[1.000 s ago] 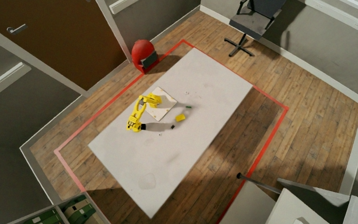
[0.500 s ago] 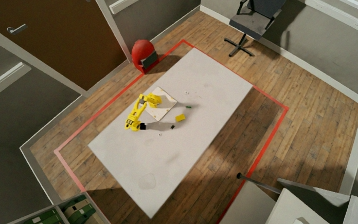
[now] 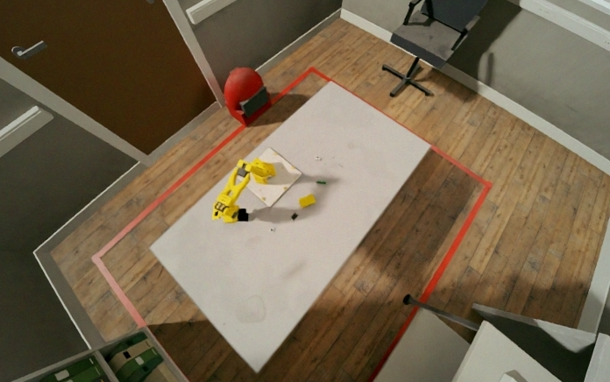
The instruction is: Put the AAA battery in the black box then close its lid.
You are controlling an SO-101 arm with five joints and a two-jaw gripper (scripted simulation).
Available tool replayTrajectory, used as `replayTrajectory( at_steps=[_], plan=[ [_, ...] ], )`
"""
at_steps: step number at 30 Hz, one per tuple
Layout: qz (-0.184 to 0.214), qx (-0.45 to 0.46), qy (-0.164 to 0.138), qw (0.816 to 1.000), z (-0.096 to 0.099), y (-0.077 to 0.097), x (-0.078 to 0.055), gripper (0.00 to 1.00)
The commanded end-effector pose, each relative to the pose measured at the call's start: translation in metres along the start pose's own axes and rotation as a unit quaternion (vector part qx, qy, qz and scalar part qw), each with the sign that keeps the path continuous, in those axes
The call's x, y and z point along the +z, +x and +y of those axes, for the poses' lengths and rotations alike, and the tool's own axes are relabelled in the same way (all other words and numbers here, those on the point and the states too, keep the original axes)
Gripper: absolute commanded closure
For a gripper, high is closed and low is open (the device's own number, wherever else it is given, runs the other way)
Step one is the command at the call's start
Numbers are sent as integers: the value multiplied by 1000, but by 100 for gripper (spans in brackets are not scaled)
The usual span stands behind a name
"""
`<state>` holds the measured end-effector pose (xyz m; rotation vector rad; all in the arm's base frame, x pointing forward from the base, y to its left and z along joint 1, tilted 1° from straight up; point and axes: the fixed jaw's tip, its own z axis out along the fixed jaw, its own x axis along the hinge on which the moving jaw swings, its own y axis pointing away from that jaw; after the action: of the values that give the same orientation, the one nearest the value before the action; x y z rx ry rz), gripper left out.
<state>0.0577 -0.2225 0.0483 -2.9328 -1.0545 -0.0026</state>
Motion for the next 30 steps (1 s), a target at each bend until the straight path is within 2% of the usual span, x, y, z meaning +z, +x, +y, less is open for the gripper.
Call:
replayTrajectory(
  at_steps=[1,11,30],
  plan=[
    [-4,5,-10,1000,1,-2,-5,77],
    [-4,5,-10,1000,4,-4,-11,77],
    [-4,5,-10,1000,4,-4,-11,77]
  ],
)
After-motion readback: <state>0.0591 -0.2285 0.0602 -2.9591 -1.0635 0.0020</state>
